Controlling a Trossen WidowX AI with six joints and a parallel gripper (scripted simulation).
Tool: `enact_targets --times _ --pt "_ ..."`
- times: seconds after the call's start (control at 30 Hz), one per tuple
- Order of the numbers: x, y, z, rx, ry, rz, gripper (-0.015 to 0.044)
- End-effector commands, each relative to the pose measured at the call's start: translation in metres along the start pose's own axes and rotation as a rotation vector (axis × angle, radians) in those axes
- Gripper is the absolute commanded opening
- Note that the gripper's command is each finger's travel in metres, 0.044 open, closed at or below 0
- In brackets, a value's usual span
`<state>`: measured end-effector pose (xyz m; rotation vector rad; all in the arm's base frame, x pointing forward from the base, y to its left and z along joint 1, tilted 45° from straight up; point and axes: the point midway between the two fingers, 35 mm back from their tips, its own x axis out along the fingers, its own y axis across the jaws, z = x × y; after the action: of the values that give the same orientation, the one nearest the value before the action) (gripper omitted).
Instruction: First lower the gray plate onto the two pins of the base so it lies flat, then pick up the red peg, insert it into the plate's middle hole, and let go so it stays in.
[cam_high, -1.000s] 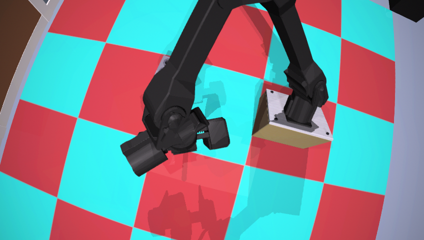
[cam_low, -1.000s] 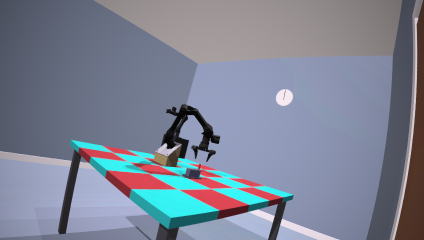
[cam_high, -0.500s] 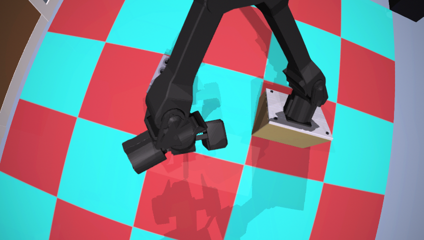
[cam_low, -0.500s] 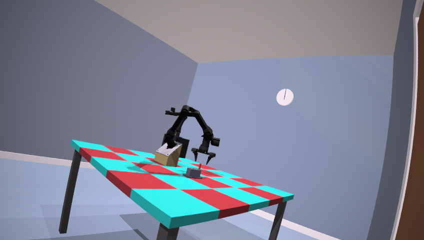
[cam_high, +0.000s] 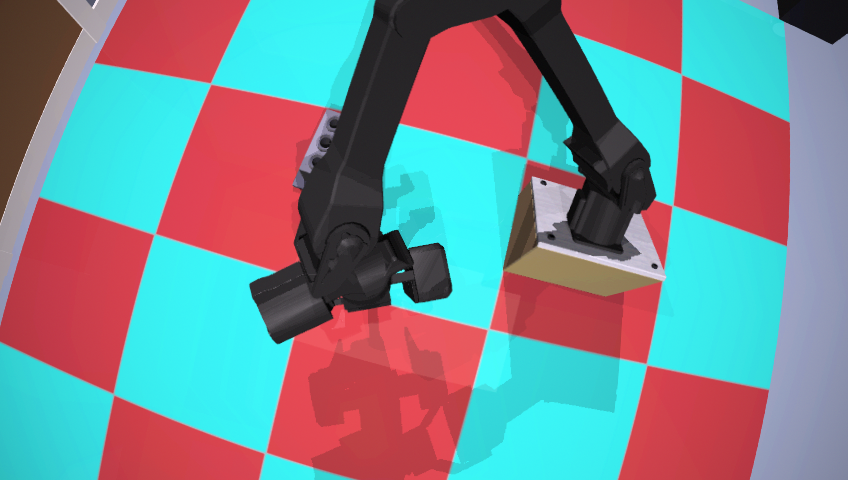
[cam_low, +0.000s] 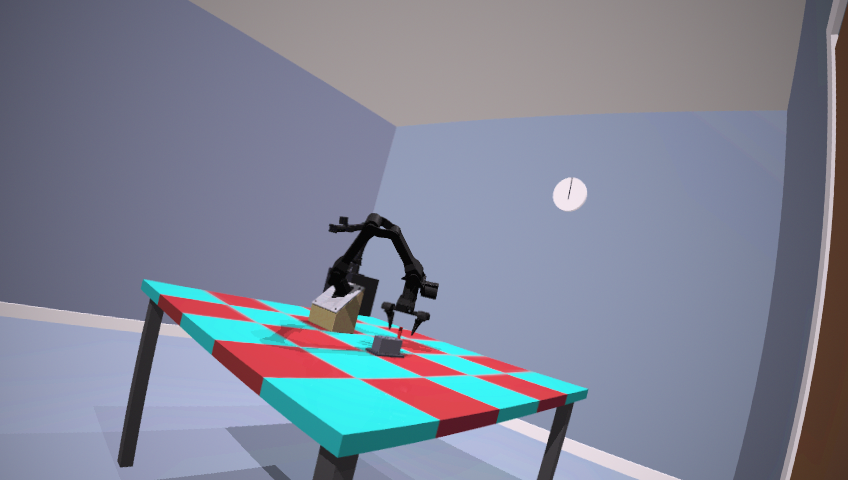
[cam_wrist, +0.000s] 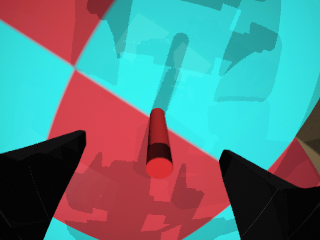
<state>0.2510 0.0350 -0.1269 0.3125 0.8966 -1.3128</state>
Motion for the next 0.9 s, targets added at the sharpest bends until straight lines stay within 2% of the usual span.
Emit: enact_targets --times 0.0,0.27,0.8,0.87 --pt "0.008 -0.001 0.001 -0.005 -0.007 -0.003 0.0440" --pt "0.018 -0.002 0.001 -0.005 -0.008 -0.003 0.0440" --pt "0.018 -0.002 0.001 -0.005 -0.008 -0.003 0.0020" --pt "0.018 -0.002 0.001 -0.005 -0.008 -0.003 0.0000"
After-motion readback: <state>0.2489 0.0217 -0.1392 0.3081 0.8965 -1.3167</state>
